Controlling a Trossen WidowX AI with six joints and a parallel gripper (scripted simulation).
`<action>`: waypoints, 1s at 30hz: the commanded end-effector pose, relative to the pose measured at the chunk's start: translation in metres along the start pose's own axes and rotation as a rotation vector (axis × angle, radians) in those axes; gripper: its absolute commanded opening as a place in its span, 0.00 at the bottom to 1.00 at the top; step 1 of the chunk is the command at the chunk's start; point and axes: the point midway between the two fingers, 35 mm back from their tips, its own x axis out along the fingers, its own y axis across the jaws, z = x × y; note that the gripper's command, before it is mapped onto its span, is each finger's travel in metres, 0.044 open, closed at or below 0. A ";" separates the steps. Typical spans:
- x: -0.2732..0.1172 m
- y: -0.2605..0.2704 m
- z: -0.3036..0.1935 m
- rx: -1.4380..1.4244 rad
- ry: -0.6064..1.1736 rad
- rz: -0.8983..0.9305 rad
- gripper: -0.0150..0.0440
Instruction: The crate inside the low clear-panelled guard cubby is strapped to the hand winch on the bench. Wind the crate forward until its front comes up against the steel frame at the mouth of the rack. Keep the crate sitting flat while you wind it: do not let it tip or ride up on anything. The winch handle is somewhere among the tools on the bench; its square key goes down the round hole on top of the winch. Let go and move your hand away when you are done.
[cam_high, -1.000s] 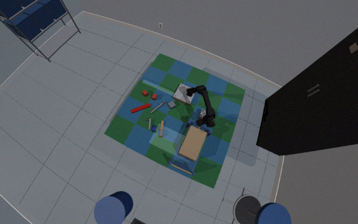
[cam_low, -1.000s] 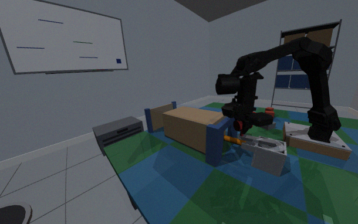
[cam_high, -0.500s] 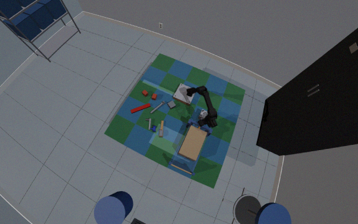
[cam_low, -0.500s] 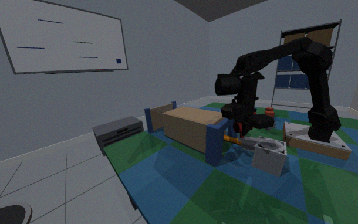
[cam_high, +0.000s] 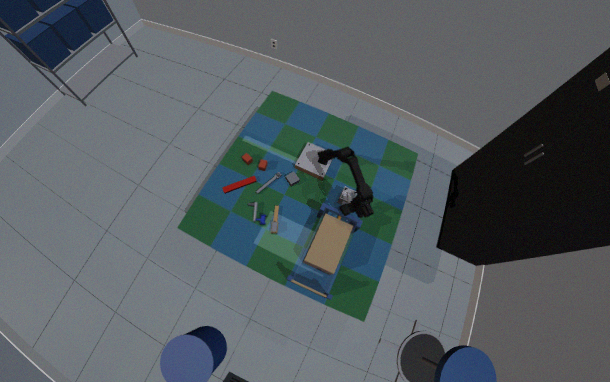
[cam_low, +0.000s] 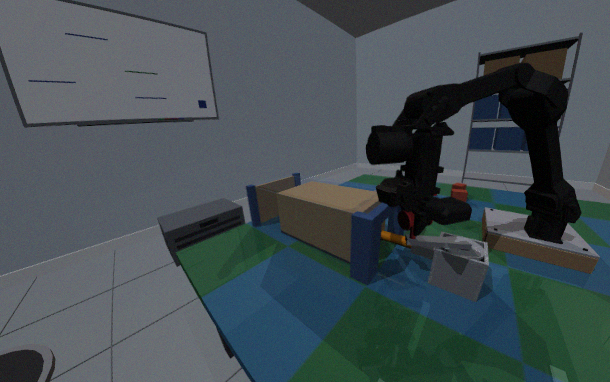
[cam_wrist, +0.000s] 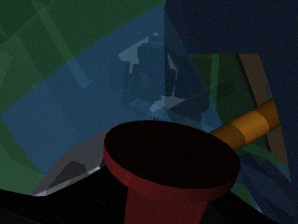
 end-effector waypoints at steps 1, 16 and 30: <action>-0.002 0.025 0.006 -0.031 -0.013 0.034 0.25; -0.003 0.046 0.007 -0.031 -0.013 0.036 0.25; -0.003 0.065 0.005 -0.031 -0.013 0.037 0.25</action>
